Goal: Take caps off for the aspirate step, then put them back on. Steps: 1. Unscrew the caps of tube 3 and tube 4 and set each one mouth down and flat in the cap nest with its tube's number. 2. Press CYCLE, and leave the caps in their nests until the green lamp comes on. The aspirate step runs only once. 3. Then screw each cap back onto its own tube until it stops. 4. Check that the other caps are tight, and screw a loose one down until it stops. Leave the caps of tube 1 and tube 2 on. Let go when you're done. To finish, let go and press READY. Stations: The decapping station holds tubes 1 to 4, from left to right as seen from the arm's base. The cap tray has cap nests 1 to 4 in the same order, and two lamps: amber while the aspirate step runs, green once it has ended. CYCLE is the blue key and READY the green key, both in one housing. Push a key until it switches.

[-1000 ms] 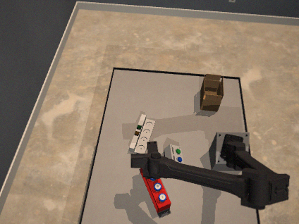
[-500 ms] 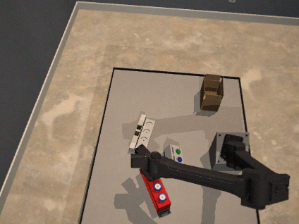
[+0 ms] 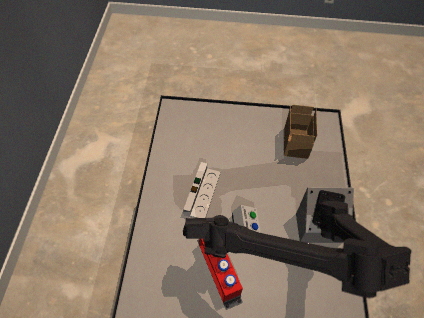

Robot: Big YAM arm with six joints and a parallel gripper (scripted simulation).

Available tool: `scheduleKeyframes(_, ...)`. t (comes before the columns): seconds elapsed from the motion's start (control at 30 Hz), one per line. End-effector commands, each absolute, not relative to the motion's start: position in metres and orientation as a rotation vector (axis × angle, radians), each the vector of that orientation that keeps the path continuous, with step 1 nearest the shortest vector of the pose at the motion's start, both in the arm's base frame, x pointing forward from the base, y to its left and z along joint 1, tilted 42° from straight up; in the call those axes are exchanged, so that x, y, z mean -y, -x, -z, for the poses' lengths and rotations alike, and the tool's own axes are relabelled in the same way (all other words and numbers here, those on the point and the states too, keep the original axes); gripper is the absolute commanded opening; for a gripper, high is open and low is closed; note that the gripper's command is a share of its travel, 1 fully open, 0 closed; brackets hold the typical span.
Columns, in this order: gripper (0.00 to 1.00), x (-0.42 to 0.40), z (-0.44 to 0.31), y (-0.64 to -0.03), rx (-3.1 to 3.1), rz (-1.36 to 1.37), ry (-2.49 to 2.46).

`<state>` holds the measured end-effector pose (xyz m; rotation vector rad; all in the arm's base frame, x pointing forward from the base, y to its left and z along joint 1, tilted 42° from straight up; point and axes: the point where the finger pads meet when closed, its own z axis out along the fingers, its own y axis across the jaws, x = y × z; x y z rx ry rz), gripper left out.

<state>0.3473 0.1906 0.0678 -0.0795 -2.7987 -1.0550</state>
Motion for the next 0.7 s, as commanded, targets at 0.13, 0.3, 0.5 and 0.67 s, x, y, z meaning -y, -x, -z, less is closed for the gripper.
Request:
scheduleKeyframes(0.13,0.00,-0.1889,-0.0675,-0.3505,2.880,1.136,-0.594)
scheduleKeyframes(0.3,0.00,-0.1884,-0.0676,-0.3511,2.872,1.156,-0.915)
scheduleKeyframes(0.5,0.00,-0.1880,-0.0676,-0.3517,2.835,1.164,-1.224)
scheduleKeyframes(0.67,0.00,-0.1876,-0.0677,-0.3522,2.743,1.157,-1.615)
